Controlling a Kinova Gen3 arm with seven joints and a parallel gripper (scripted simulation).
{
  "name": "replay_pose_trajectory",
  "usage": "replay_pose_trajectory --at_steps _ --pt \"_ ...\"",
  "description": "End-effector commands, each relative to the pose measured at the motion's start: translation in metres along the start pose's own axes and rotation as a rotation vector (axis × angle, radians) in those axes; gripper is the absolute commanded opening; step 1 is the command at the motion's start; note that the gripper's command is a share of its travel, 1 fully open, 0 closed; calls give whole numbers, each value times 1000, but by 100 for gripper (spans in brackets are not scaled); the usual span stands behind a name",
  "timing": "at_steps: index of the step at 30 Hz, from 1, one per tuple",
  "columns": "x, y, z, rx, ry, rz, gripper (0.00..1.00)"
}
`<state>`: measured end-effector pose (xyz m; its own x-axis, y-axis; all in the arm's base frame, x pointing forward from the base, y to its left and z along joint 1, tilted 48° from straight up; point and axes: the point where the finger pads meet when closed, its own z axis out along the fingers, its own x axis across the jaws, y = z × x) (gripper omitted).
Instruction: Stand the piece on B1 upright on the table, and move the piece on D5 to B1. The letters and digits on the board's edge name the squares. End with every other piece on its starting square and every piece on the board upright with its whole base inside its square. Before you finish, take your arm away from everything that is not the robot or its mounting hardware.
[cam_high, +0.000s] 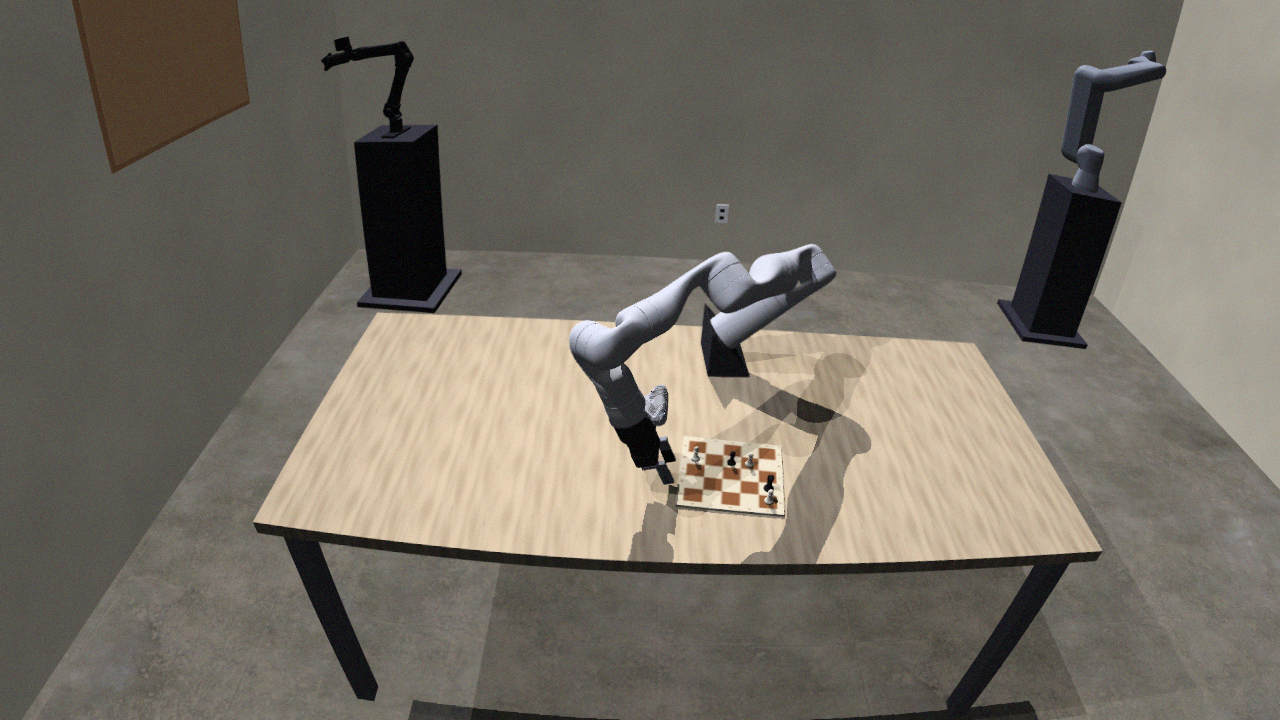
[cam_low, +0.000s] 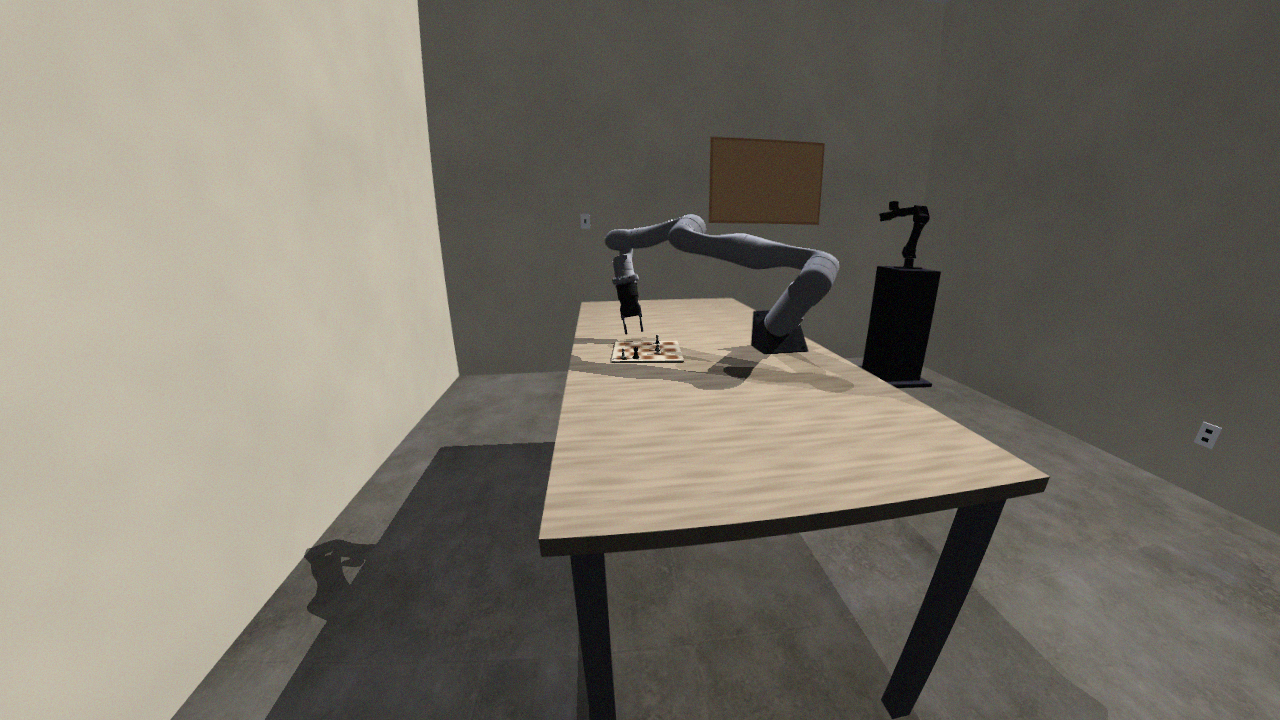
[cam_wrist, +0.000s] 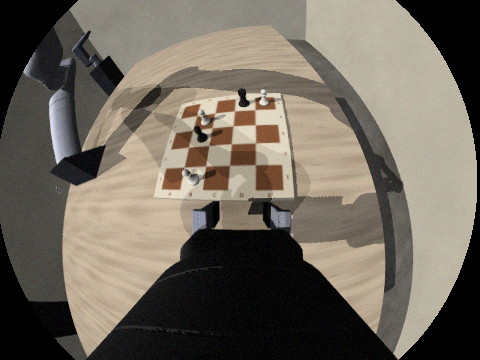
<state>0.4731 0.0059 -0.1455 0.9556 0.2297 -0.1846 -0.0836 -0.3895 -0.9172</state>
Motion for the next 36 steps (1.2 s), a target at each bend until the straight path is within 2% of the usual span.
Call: replay_pose_trajectory --at_steps 1,9,10,17,18,25,26,33,34,36 --pt "-5 7 -1 33 22 -1 100" --pt "-5 7 -1 33 22 -1 100" --pt "-10 12 0 64 40 -3 100" --pt "-10 12 0 64 40 -3 100" --pt "-15 17 1 91 58 -5 100" --pt "-15 17 1 91 58 -5 100" --pt "-19 21 1 116 74 -7 100" --pt "-19 21 1 116 74 -7 100" --pt "-22 25 2 139 90 -9 100" --pt "-22 25 2 139 90 -9 100"
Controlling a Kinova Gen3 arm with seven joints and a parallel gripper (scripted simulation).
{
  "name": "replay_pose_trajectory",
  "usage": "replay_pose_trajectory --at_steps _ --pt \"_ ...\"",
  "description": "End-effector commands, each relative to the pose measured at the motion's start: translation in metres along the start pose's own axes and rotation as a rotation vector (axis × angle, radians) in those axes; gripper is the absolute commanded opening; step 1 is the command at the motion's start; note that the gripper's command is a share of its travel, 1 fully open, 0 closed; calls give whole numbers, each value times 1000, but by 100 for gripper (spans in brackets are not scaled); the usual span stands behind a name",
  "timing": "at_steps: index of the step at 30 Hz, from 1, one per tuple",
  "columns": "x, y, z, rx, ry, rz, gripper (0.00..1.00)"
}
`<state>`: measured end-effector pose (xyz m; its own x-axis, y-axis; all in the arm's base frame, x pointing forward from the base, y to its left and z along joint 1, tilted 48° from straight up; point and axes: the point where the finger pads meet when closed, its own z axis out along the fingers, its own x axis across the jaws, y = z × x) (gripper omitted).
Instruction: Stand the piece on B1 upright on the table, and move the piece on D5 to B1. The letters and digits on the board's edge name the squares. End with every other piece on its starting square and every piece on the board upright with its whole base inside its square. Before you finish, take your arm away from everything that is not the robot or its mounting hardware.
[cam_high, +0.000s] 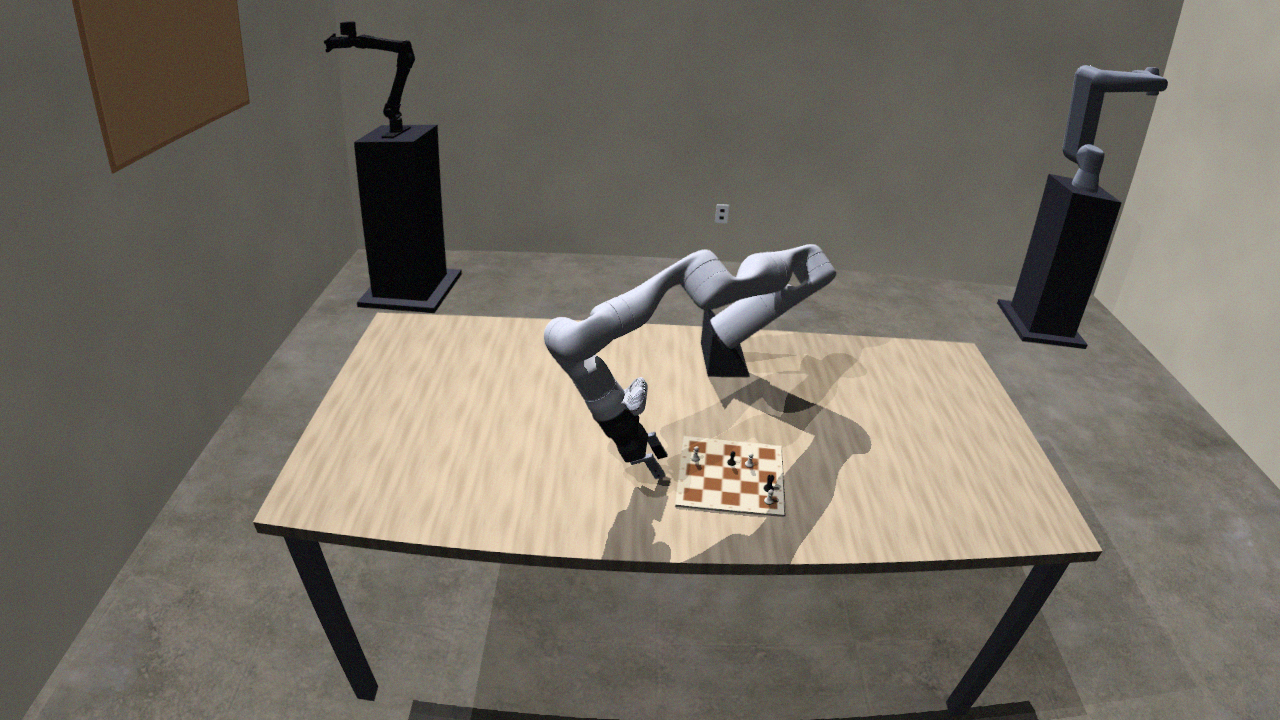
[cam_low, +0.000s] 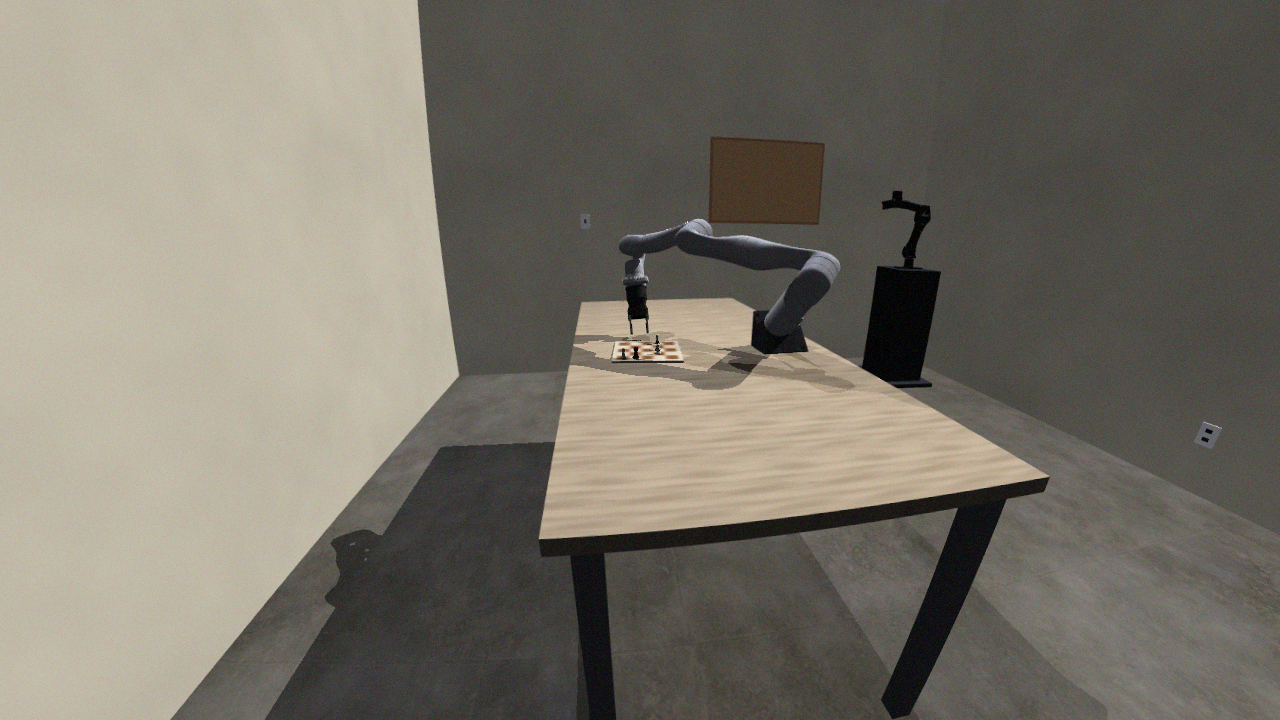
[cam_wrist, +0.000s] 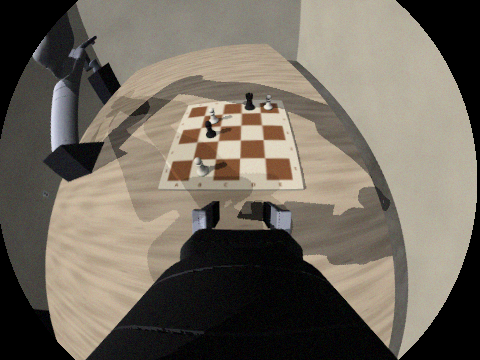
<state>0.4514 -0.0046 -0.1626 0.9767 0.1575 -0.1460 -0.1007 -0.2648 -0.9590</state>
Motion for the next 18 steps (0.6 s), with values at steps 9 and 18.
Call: replay_pose_trajectory --at_steps 9,18 --pt "-6 6 -2 26 22 4 100" --pt "-9 9 -2 44 35 2 100"
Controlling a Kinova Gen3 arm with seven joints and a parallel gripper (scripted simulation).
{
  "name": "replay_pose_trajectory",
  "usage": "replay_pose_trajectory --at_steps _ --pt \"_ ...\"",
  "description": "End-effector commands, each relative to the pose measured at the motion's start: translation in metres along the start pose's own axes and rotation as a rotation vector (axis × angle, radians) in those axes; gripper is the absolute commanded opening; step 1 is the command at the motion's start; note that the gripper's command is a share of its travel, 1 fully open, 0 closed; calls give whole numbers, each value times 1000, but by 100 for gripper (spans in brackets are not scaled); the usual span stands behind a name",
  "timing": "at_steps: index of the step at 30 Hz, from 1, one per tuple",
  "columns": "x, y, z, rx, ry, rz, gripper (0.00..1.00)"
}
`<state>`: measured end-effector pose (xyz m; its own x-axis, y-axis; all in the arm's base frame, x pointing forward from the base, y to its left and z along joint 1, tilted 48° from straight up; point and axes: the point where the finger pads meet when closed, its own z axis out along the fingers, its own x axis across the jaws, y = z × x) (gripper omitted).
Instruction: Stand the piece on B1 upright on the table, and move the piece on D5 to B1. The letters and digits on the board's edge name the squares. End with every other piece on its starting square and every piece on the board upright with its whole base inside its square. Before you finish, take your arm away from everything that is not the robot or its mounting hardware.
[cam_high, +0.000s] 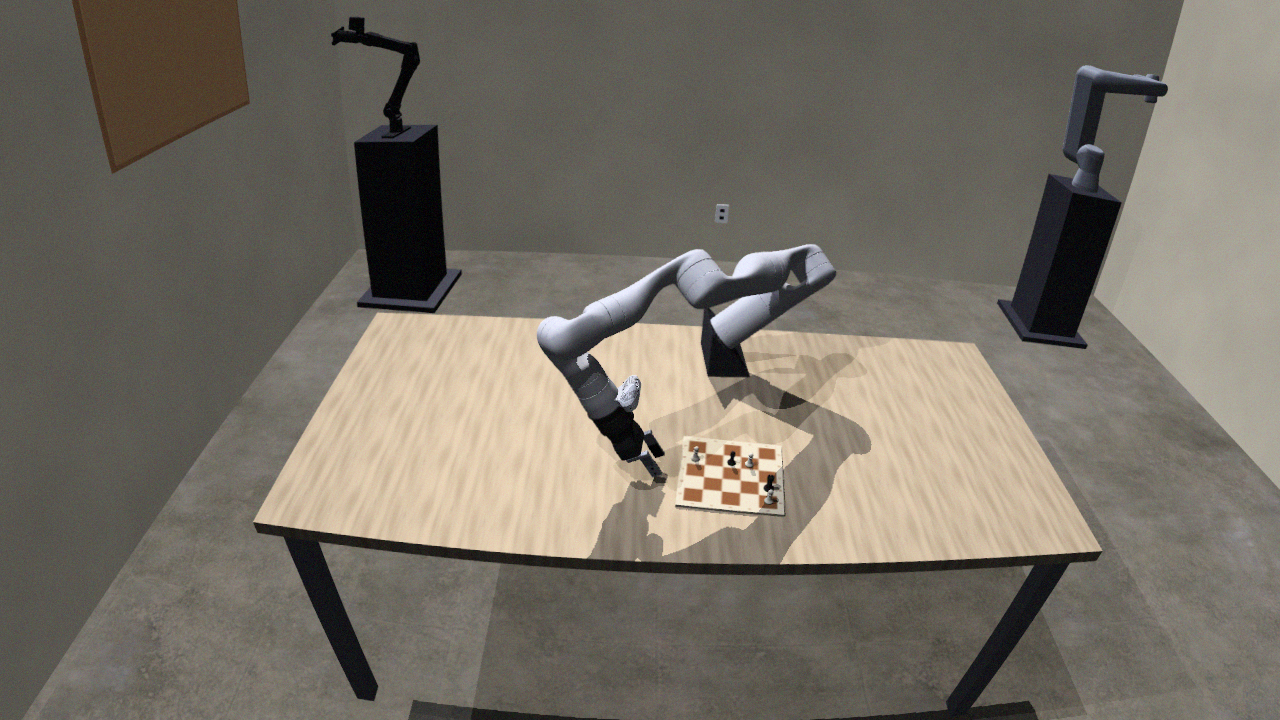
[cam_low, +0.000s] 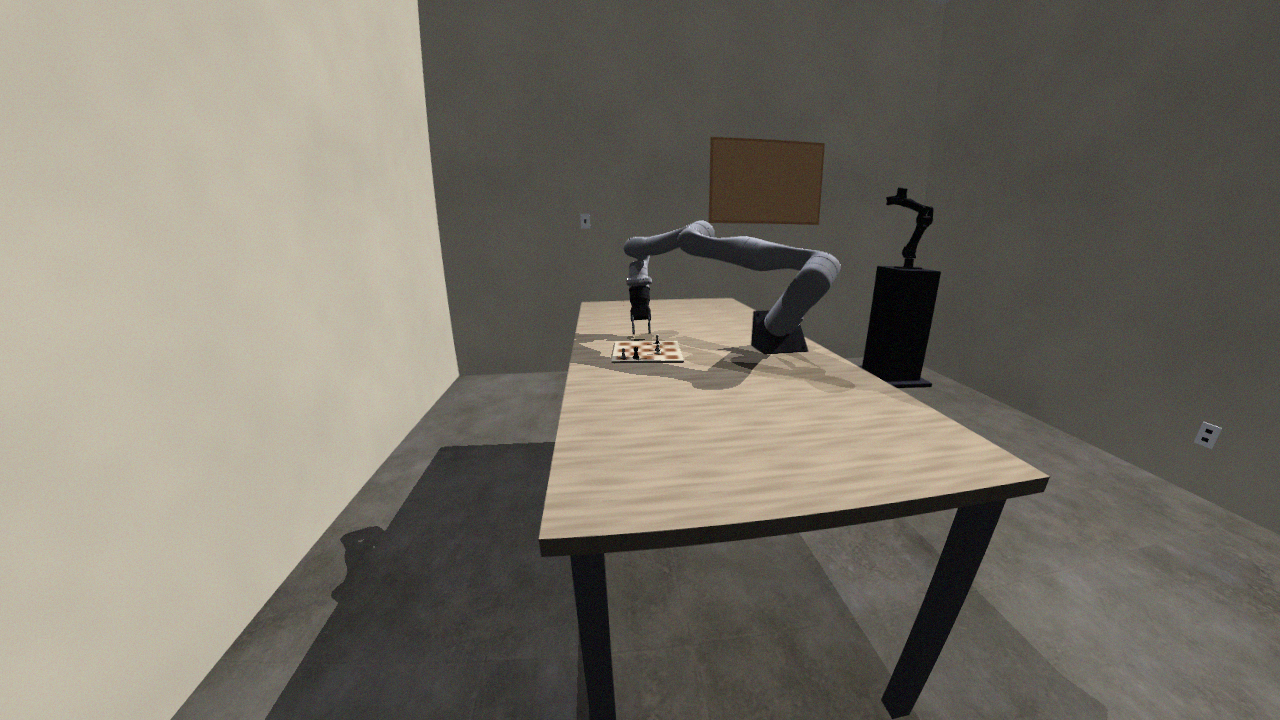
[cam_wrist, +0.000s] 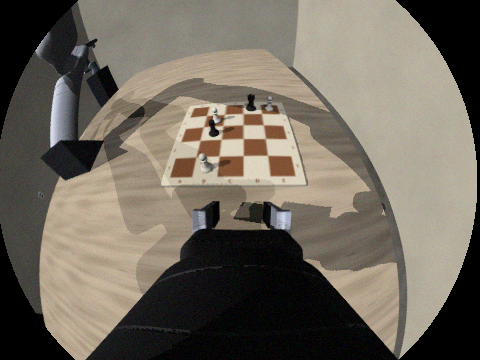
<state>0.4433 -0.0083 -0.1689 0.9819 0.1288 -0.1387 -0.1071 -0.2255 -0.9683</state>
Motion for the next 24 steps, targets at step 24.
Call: replay_pose_trajectory --at_steps 24 --pt "-9 9 -2 50 43 -3 100"
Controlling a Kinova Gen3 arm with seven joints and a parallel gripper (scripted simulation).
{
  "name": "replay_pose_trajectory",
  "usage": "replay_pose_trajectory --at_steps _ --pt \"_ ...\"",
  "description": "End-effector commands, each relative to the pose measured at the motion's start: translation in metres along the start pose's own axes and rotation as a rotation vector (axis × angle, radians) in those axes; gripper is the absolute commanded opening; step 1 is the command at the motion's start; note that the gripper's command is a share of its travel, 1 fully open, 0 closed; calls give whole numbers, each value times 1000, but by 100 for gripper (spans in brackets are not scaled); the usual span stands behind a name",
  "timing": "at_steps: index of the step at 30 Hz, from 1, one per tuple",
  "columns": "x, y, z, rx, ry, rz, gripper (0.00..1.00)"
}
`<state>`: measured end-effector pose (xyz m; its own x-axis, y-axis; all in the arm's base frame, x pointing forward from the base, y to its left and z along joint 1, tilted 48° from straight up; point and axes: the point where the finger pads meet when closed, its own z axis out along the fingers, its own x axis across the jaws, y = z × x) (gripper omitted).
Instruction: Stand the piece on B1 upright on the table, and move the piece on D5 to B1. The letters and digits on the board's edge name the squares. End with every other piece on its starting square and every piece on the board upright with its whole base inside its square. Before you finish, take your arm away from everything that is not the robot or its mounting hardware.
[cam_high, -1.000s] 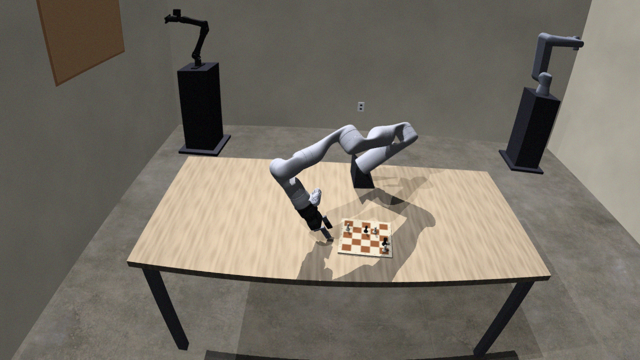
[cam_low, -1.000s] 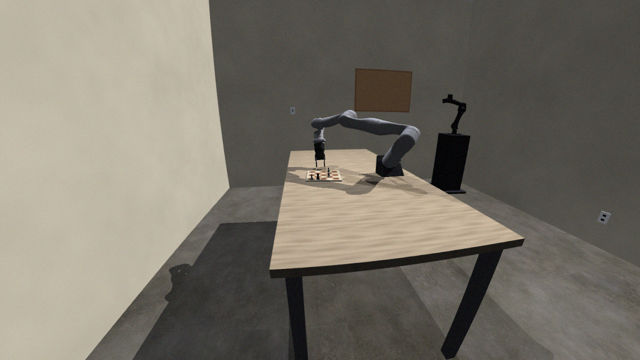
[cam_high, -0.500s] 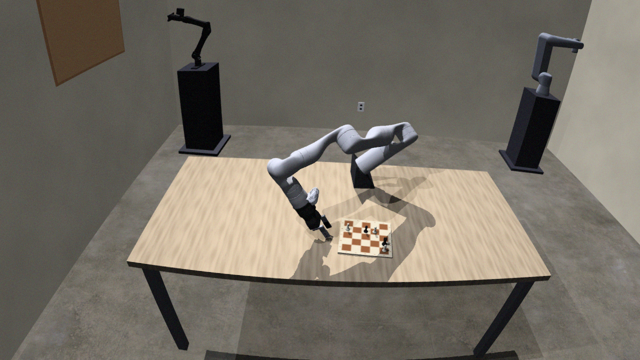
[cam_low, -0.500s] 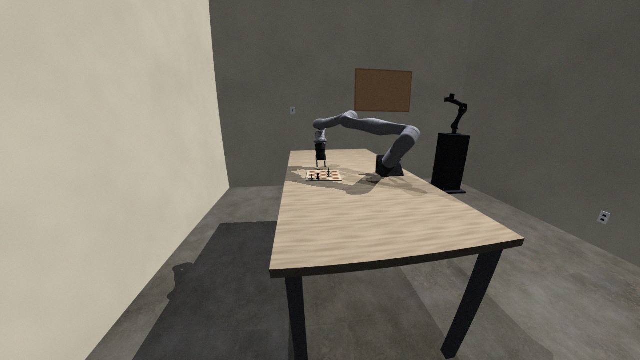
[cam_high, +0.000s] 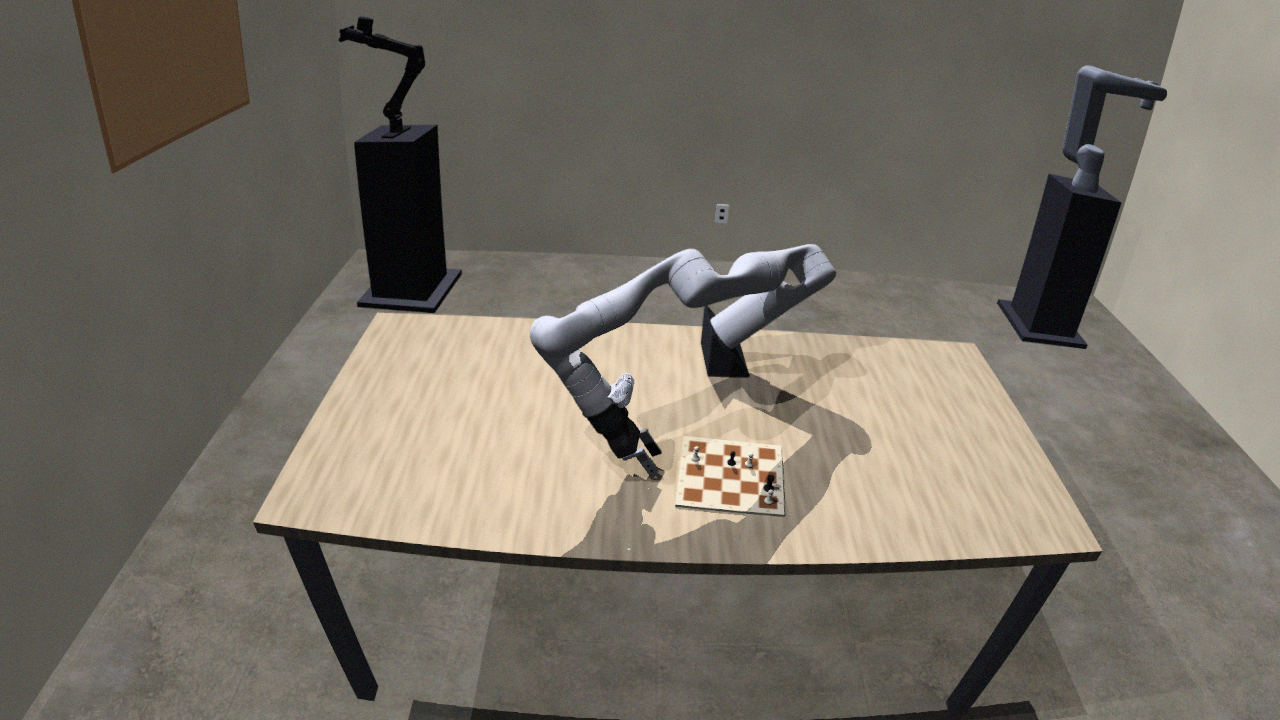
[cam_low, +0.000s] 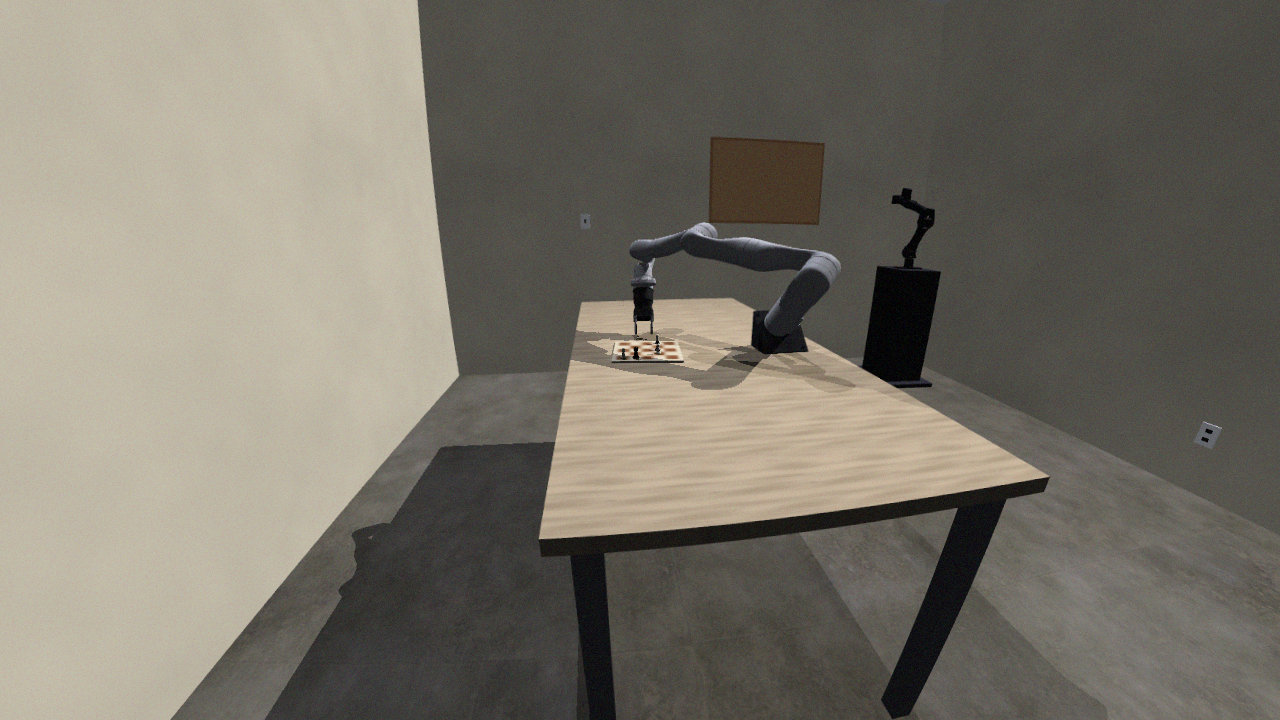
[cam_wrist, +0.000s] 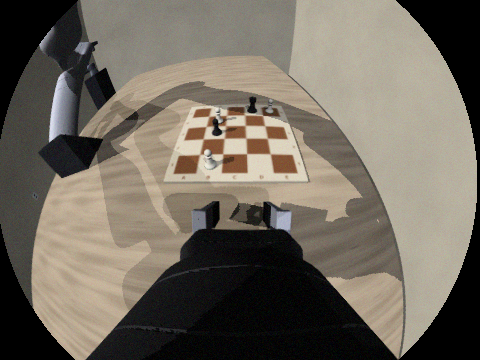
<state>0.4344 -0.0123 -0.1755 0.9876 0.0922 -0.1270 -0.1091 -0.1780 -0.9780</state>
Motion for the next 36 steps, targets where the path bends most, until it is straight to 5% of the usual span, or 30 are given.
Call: replay_pose_trajectory --at_steps 1,36 --pt "-1 1 -1 2 5 1 100" --pt "-5 4 -2 24 24 -2 100"
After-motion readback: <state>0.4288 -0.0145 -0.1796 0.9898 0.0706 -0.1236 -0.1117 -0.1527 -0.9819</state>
